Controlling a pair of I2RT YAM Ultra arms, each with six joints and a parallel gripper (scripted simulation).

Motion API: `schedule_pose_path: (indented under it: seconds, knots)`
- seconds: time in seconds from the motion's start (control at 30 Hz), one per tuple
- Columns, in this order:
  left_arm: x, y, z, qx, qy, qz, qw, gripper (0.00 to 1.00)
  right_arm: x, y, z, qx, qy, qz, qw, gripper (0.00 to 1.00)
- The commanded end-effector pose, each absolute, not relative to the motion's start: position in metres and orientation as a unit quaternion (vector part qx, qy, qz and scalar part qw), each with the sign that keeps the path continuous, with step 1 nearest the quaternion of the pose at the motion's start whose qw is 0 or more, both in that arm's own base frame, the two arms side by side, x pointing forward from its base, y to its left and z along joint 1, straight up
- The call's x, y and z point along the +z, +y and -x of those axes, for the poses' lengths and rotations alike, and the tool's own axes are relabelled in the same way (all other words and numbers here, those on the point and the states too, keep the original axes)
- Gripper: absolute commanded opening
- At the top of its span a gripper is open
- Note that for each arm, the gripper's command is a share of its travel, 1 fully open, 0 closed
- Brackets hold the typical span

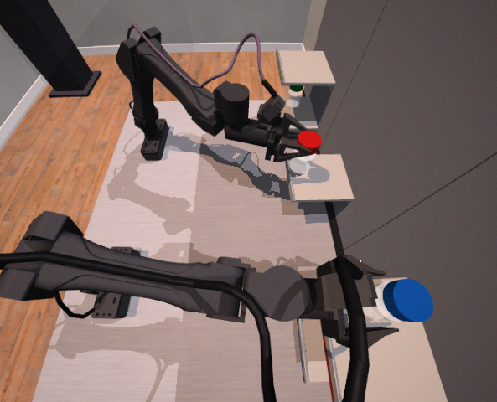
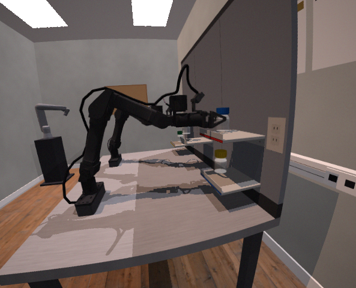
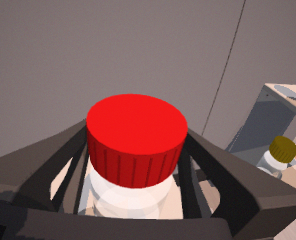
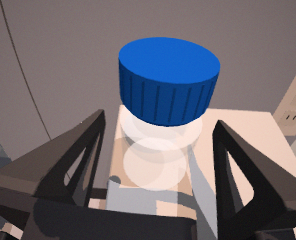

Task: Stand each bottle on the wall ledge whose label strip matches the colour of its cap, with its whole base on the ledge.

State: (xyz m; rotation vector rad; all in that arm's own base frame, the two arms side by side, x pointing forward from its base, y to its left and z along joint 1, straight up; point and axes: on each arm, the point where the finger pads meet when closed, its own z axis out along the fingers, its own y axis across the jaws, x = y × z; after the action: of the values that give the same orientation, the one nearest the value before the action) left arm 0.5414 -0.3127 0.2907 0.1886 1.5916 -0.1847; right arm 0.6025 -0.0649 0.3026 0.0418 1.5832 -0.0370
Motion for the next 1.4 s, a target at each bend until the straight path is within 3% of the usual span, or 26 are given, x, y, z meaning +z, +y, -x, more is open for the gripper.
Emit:
schedule_pose_path:
  seconds: [0.0,0.23,0.27,0.57,1.0,1.03,1.07,1.1,1.37]
  knots:
    - [0.321,-0.312,-0.555,-0.098,0.690,-0.071,0.714,0.50,0.316,-0.062,-0.610,-0.018,0.704,-0.018,0.709,0.81]
    - [0.324,-0.313,-0.563,-0.099,0.685,-0.067,0.718,0.50,0.316,-0.062,-0.616,-0.018,0.704,-0.018,0.710,0.81]
    - [0.330,-0.312,-0.561,-0.101,0.682,-0.065,0.721,0.50,0.316,-0.062,-0.616,-0.018,0.704,-0.018,0.710,0.72]
    - [0.330,-0.312,-0.561,-0.101,0.682,-0.065,0.721,0.50,0.319,-0.064,-0.612,-0.018,0.700,-0.017,0.713,0.60]
    - [0.309,-0.311,-0.562,-0.107,0.673,-0.063,0.730,0.50,0.324,-0.064,-0.610,-0.018,0.697,-0.016,0.716,0.48]
    - [0.303,-0.311,-0.563,-0.102,0.680,-0.066,0.723,0.50,0.324,-0.064,-0.610,-0.018,0.697,-0.016,0.716,0.37]
    - [0.296,-0.309,-0.564,-0.095,0.688,-0.066,0.717,0.50,0.324,-0.064,-0.610,-0.018,0.697,-0.016,0.716,0.48]
    - [0.292,-0.309,-0.564,-0.093,0.692,-0.068,0.712,0.50,0.328,-0.064,-0.610,-0.018,0.698,-0.016,0.716,0.52]
    - [0.291,-0.308,-0.563,-0.100,0.684,-0.067,0.720,0.50,0.355,-0.064,-0.609,-0.018,0.698,-0.016,0.716,0.52]
